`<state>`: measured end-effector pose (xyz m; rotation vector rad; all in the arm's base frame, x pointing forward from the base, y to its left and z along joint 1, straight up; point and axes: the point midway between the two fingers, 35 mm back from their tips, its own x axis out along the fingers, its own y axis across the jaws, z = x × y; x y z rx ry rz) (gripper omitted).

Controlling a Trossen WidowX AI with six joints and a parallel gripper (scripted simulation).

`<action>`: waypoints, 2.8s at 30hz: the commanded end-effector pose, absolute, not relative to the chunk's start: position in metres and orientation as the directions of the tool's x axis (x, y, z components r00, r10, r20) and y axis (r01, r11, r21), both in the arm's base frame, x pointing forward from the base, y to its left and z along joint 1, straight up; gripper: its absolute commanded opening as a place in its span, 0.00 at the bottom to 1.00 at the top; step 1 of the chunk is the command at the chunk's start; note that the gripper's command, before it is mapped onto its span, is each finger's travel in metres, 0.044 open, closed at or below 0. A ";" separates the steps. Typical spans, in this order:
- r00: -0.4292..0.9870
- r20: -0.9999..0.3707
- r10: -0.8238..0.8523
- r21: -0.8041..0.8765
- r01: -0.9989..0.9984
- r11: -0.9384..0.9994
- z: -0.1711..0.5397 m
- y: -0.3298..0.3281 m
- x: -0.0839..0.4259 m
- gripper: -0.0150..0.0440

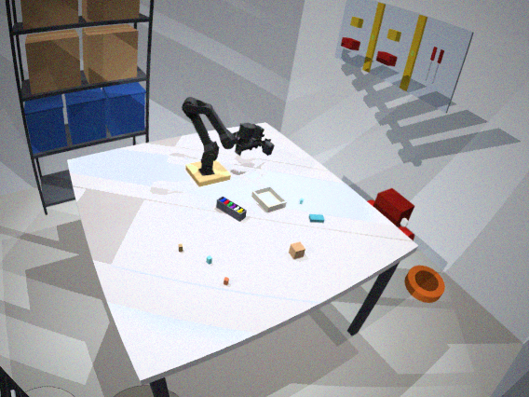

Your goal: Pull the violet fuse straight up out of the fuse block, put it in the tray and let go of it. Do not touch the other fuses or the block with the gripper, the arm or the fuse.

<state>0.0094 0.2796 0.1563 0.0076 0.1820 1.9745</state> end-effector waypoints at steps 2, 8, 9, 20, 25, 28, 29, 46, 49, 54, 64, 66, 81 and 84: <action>-0.363 -0.100 0.926 0.109 -0.929 -0.352 0.154 0.284 0.020 0.52; -0.041 -0.316 0.948 -0.109 -0.991 -0.080 0.133 0.295 0.119 0.38; 0.009 -0.356 0.934 -0.148 -0.988 -0.047 0.129 0.293 0.135 0.38; 0.320 -0.788 0.526 -0.411 -0.909 -0.064 0.086 0.190 0.277 0.38; 0.277 -0.911 0.305 -0.347 -0.915 -0.206 0.078 0.123 0.301 0.38; 0.207 -0.961 0.182 -0.254 -0.921 -0.296 0.077 0.082 0.306 0.38; 0.177 -0.973 0.144 -0.216 -0.921 -0.325 0.077 0.068 0.306 0.38; 0.016 -1.000 0.004 -0.016 -0.896 -0.444 0.083 0.015 0.296 0.38; 0.016 -1.000 0.004 -0.016 -0.896 -0.444 0.080 0.015 0.296 0.38; 0.016 -1.000 0.004 -0.016 -0.896 -0.444 0.075 0.015 0.296 0.38; 0.016 -1.000 0.004 -0.016 -0.896 -0.444 0.065 0.015 0.297 0.38; 0.016 -1.000 0.004 -0.016 -0.896 -0.444 0.064 0.015 0.297 0.38; 0.016 -1.000 0.004 -0.016 -0.896 -0.444 0.052 0.015 0.296 0.38; 0.016 -1.000 0.004 -0.016 -0.896 -0.444 0.052 0.015 0.296 0.38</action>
